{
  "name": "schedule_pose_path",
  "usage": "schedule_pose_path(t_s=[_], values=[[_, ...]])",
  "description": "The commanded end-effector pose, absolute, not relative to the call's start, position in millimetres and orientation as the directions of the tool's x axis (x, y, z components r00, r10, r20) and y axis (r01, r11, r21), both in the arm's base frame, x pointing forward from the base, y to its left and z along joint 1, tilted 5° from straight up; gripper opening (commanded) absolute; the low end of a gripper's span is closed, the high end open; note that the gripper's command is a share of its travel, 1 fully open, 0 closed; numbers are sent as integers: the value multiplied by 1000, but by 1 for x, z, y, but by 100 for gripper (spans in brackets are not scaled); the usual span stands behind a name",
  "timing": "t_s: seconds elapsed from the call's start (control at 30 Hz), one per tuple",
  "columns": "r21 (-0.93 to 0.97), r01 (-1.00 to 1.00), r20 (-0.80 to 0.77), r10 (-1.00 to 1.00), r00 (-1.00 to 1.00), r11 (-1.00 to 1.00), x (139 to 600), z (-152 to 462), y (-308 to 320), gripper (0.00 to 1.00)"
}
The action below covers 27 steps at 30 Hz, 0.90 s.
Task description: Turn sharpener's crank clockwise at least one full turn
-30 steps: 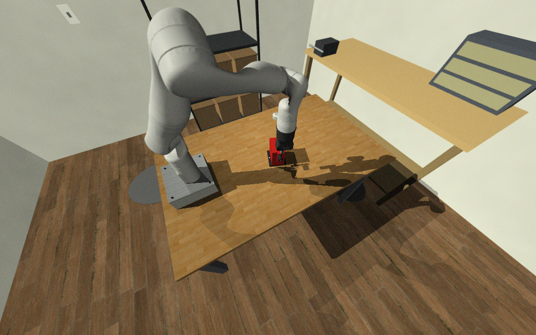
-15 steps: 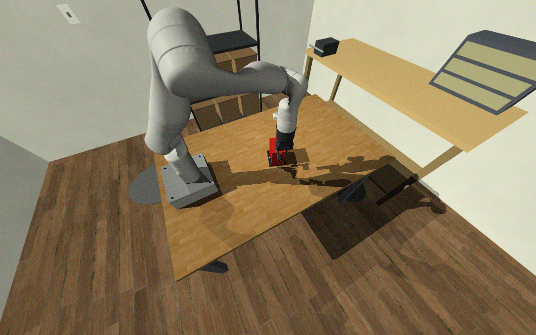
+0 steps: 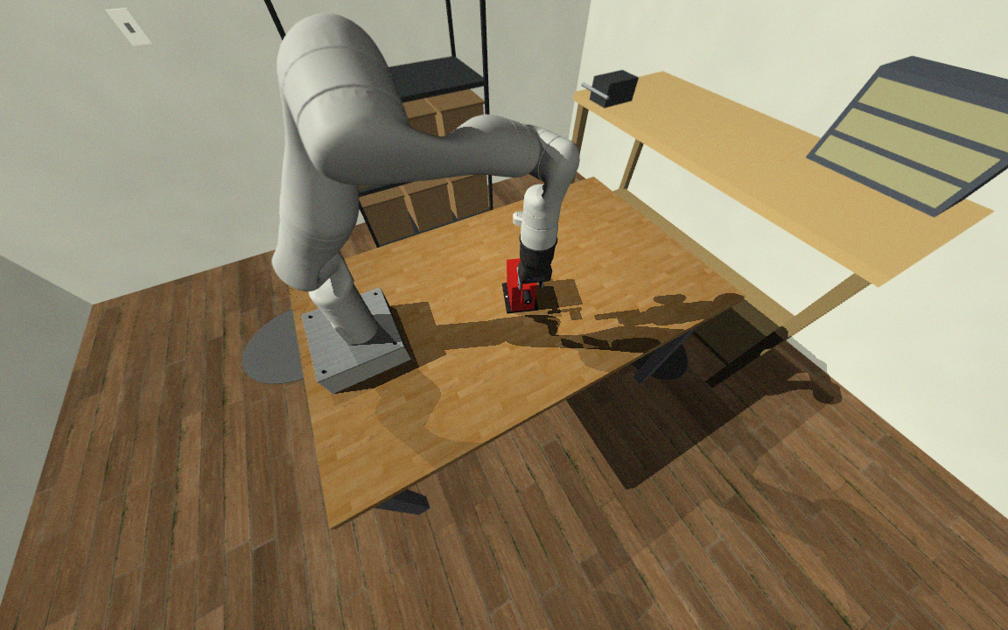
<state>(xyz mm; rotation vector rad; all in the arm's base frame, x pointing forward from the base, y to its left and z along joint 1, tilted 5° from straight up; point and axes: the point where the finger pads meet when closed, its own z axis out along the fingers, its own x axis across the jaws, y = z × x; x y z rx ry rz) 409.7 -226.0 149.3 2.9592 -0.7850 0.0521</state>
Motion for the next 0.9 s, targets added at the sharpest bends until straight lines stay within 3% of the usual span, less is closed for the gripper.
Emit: schedule_pose_path(t_s=[0.0, 0.87], values=[[60, -503, 55, -501, 864, -862, 410, 151, -223, 97], [60, -503, 55, -501, 864, -862, 410, 141, -224, 97]])
